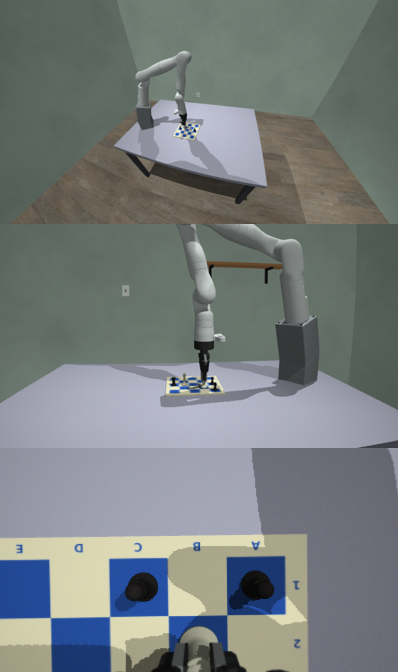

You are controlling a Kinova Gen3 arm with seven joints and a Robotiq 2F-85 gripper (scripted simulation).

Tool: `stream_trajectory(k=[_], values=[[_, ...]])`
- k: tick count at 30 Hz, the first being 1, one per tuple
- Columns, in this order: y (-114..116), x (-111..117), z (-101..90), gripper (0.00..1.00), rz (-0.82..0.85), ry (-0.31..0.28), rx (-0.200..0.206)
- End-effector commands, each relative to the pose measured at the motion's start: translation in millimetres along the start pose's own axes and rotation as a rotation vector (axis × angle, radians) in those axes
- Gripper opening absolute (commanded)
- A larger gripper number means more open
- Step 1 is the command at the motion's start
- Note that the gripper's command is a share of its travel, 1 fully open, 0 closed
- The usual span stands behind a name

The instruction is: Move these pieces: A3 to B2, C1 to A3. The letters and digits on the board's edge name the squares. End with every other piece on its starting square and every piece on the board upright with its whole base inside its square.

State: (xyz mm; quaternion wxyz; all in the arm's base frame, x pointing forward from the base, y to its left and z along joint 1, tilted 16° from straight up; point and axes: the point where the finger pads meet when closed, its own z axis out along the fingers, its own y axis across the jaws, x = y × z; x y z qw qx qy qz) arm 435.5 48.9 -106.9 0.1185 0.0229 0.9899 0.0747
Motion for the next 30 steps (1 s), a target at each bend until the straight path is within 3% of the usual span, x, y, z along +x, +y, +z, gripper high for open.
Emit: stream_trajectory(k=[1,15,16,18,19,23,24,26,27,29,30], values=[[0.0,-0.6,-0.5,0.00,0.000,-0.001,0.000],[0.0,-0.6,-0.5,0.00,0.000,-0.001,0.000],[0.0,-0.6,-0.5,0.08,0.000,-0.001,0.000],[0.0,-0.6,-0.5,0.08,0.000,-0.001,0.000],[0.0,-0.6,-0.5,0.16,0.000,-0.001,0.000],[0.0,-0.6,-0.5,0.16,0.000,-0.001,0.000],[0.0,-0.6,-0.5,0.25,0.000,-0.001,0.000],[0.0,-0.6,-0.5,0.25,0.000,-0.001,0.000],[0.0,-0.6,-0.5,0.33,0.000,-0.001,0.000],[0.0,-0.6,-0.5,0.33,0.000,-0.001,0.000],[0.0,-0.6,-0.5,0.41,0.000,-0.001,0.000]])
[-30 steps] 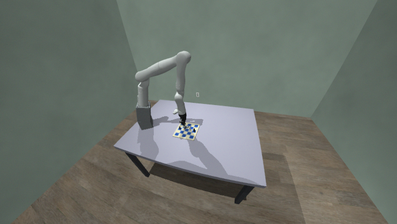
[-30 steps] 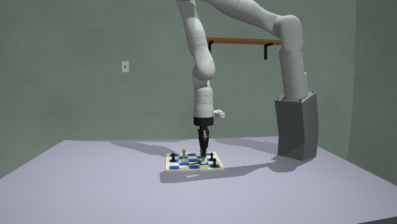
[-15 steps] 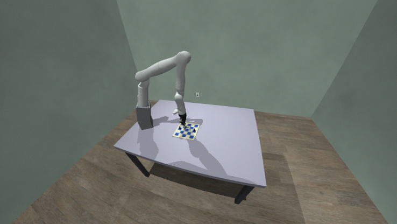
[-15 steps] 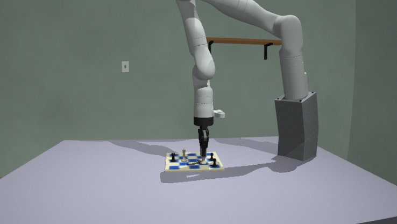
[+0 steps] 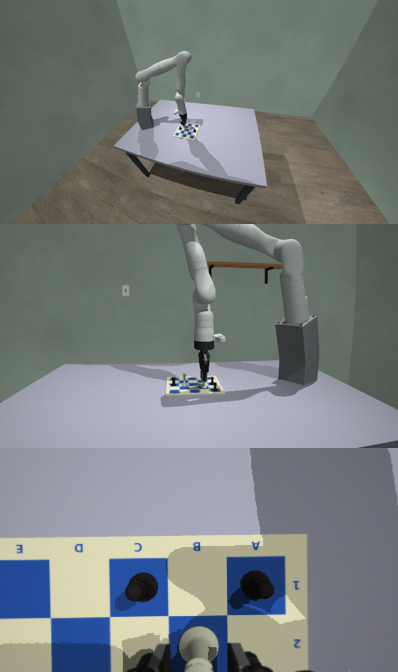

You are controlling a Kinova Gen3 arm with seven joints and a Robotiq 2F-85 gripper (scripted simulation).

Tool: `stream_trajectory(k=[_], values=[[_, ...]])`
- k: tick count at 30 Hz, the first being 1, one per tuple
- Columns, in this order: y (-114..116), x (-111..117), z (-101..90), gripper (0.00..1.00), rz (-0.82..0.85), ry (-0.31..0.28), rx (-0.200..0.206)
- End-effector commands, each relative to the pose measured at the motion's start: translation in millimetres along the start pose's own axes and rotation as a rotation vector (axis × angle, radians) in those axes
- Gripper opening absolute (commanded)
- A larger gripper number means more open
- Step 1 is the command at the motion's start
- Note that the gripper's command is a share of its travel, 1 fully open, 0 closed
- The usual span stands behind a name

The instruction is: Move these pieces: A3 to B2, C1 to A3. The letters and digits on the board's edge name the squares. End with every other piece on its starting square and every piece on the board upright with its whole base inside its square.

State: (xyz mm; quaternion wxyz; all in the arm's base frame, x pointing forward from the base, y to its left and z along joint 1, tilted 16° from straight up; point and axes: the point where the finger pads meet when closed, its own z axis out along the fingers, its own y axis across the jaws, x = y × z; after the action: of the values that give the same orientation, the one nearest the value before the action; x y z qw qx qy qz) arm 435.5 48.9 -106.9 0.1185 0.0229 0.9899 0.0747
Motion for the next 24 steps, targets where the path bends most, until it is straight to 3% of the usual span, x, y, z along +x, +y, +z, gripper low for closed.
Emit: stream_trajectory(k=[1,15,24], values=[[0,-1,-0.5,0.41,0.000,-0.001,0.000],[0,-1,-3.8,0.41,0.000,-0.001,0.000],[0,-1,-41.0,0.41,0.000,-0.001,0.000]])
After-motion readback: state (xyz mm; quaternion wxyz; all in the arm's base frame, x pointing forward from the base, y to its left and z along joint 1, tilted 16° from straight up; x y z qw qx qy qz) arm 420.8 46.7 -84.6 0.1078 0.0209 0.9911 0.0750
